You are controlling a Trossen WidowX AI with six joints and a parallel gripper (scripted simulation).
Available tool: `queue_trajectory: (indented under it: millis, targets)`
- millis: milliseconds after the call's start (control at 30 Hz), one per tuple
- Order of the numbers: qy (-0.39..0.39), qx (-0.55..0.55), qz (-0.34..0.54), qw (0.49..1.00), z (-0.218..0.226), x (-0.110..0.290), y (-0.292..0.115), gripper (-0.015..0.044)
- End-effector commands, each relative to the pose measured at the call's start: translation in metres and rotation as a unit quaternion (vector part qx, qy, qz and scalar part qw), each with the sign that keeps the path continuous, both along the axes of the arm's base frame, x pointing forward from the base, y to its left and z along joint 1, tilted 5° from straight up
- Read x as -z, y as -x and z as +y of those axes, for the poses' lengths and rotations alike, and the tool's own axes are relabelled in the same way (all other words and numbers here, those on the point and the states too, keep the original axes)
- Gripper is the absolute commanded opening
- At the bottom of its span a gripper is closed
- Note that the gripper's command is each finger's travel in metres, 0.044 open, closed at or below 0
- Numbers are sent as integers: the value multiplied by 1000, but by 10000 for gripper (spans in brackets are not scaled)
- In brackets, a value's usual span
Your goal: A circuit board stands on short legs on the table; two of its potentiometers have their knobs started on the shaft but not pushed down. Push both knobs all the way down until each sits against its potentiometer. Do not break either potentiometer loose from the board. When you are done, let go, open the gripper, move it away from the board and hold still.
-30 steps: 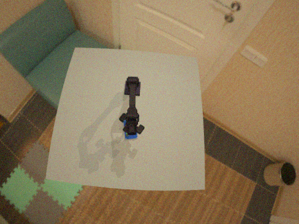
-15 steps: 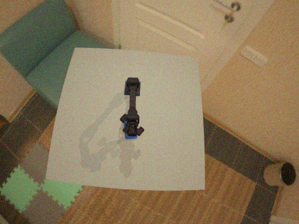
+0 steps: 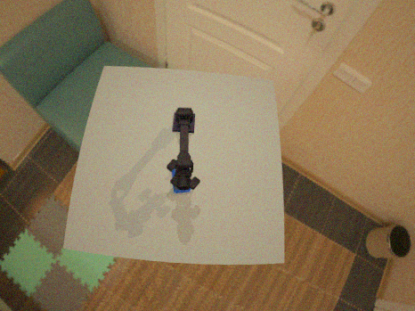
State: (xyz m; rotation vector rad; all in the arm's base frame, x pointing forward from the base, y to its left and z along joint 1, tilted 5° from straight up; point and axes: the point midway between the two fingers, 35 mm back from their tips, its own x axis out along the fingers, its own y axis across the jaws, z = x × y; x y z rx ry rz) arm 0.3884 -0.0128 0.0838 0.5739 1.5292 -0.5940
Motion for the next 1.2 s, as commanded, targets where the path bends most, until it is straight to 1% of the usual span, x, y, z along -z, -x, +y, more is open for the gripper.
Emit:
queue_trajectory:
  millis: [0,1167]
  targets:
    - [1,3,3,1000,0,6,2,0]
    - [1,3,3,1000,0,12,2,0]
